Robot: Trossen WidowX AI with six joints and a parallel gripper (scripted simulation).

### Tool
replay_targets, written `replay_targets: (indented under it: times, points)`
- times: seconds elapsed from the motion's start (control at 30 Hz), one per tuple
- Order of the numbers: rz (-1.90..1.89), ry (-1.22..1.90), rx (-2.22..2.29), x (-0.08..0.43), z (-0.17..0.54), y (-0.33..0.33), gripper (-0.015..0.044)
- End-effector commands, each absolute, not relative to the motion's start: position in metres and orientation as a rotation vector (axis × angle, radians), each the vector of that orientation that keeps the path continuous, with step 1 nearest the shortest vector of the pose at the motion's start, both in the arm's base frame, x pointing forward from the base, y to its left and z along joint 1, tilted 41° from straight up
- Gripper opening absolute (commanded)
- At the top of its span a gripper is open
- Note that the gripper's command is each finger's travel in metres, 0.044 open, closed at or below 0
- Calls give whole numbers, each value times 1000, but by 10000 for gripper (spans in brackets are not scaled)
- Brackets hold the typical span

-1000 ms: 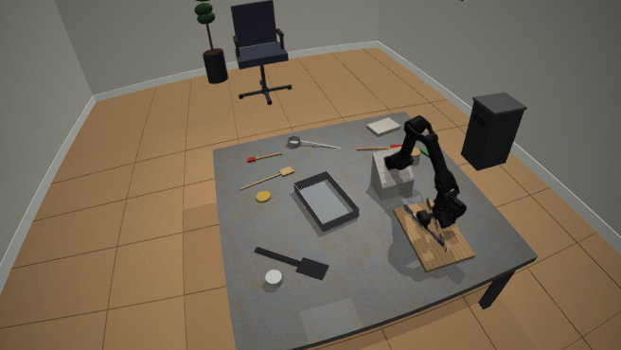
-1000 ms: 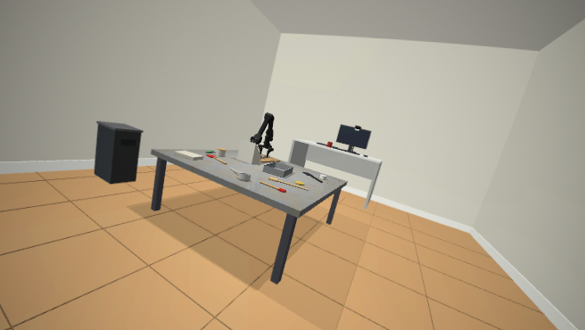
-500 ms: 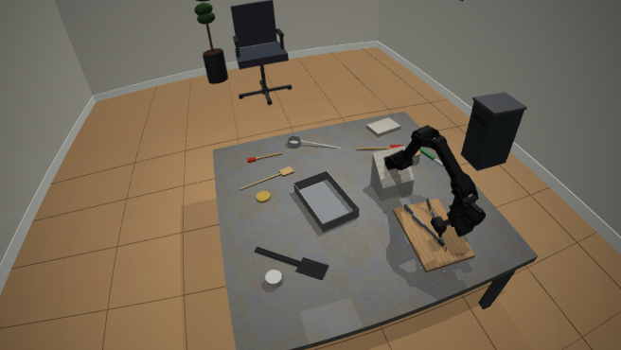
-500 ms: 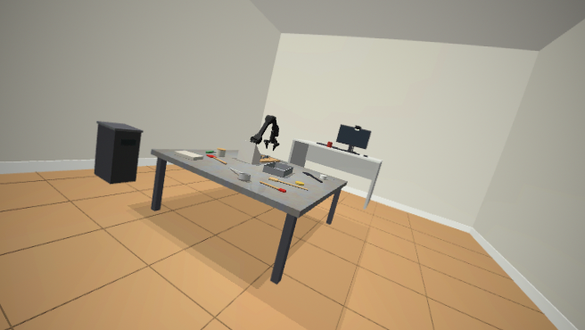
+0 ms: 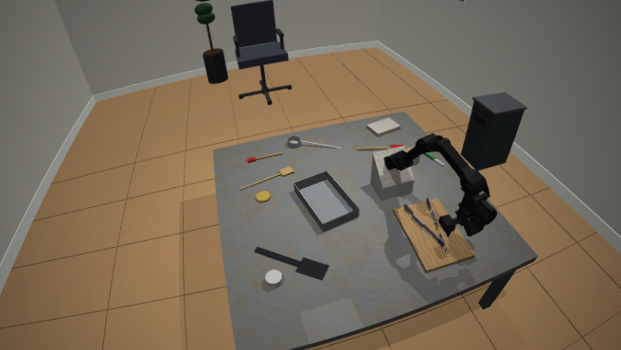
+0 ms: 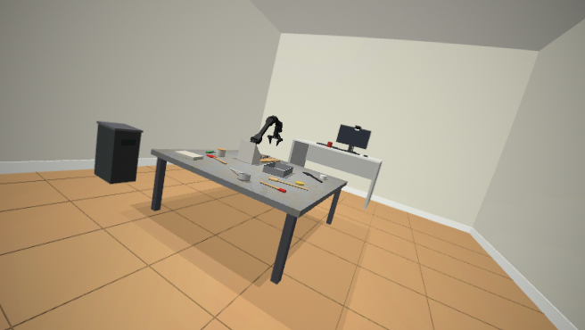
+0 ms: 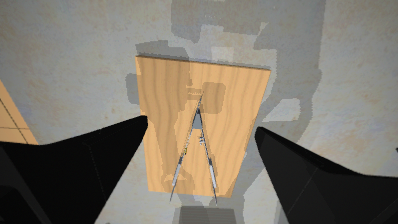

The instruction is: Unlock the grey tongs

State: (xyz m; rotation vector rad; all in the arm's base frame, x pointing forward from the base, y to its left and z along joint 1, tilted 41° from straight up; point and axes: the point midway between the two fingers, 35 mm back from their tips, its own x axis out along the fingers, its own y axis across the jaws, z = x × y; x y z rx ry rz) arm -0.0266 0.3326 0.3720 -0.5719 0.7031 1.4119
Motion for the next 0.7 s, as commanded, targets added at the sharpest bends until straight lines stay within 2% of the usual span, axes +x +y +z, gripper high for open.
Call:
replay_targets:
  times: [0.0,0.67]
  points:
    - [1414,693,-554,-26,395,309,440]
    - [1414,693,-553,-26,397,306,440]
